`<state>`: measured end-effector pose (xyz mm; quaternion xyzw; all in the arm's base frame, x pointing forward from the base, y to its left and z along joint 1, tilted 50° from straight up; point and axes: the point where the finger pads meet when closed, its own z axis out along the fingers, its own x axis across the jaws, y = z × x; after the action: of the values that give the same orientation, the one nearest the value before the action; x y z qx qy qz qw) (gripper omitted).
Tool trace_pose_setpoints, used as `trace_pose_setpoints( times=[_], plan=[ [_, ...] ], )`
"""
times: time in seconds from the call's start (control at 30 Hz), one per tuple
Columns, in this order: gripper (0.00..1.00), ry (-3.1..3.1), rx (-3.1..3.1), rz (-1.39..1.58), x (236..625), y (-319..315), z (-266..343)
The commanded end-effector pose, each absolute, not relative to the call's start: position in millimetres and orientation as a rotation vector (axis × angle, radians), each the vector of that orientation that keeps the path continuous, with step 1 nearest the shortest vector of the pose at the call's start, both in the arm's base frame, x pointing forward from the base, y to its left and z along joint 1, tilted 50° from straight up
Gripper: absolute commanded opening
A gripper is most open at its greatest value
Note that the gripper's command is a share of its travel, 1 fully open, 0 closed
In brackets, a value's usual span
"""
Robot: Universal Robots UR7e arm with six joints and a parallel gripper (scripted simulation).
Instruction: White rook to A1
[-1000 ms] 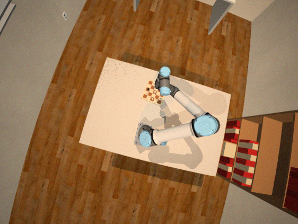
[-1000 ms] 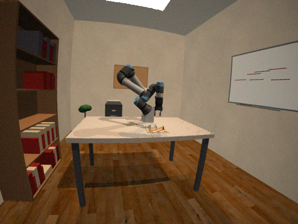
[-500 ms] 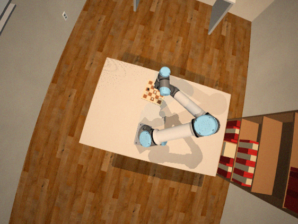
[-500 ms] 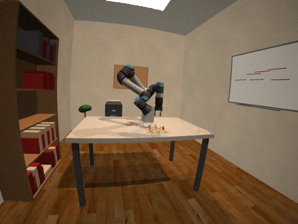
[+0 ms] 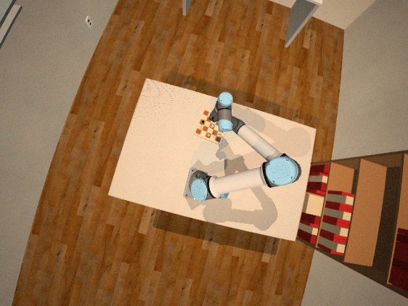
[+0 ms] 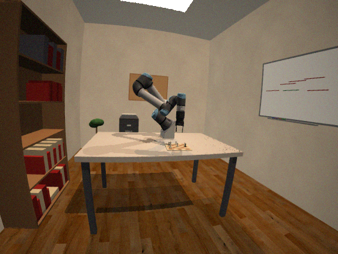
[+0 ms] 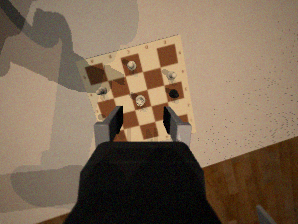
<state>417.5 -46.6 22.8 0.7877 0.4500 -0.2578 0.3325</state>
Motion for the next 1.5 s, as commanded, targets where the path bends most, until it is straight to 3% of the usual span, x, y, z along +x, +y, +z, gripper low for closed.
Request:
trace_pose_setpoints(
  times=[0.0,1.47],
  plan=[
    [1.00,1.056,2.104,-0.620,417,-46,20],
    [1.00,-0.719,2.165,0.191,425,-58,-6]
  ],
)
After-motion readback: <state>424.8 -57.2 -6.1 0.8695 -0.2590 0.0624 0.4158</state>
